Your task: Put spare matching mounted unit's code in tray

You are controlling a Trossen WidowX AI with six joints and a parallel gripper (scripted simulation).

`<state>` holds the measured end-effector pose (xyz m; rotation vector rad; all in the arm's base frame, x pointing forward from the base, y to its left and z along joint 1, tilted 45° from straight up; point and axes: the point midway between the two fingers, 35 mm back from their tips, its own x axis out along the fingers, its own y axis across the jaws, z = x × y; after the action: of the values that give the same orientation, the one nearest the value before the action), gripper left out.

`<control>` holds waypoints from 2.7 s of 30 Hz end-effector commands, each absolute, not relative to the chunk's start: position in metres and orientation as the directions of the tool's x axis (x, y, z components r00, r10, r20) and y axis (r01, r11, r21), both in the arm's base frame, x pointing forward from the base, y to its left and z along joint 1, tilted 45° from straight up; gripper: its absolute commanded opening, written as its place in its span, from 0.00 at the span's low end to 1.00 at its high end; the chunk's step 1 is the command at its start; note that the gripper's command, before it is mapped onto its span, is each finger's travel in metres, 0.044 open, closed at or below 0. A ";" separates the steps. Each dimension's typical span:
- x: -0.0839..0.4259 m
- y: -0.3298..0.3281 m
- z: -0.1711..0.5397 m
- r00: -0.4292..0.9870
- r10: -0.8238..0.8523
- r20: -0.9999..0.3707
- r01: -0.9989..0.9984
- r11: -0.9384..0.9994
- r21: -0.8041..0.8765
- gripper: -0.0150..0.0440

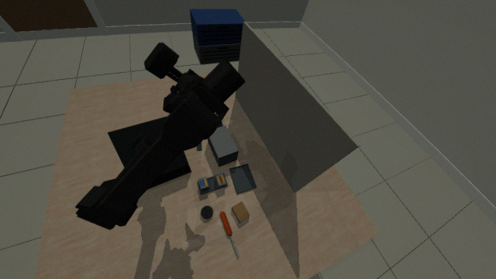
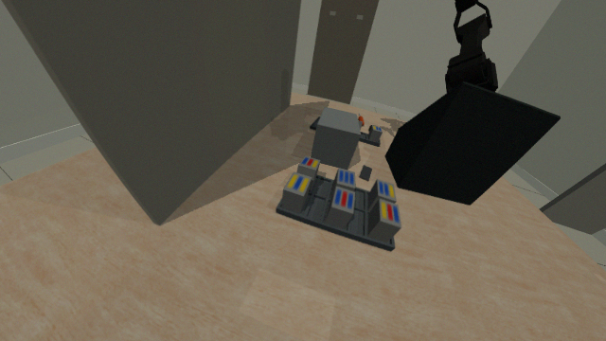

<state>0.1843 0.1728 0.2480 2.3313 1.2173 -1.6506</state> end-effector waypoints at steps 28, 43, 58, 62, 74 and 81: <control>0.322 0.061 0.129 0.102 -0.263 -0.959 0.902 0.432 -0.022 1.00; 0.362 -0.016 0.075 -0.020 -0.663 -0.748 0.196 0.731 -0.654 1.00; 0.366 -0.024 0.069 -0.031 -0.698 -0.715 0.087 0.711 -0.698 1.00; 0.366 -0.024 0.069 -0.031 -0.698 -0.715 0.087 0.711 -0.698 1.00; 0.366 -0.022 0.067 -0.031 -0.698 -0.716 0.066 0.713 -0.698 1.00; 0.372 0.039 -0.025 -0.027 -0.687 -0.726 -0.588 0.598 -0.544 1.00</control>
<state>0.3772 0.0107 0.0226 -0.8329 1.6081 -0.3622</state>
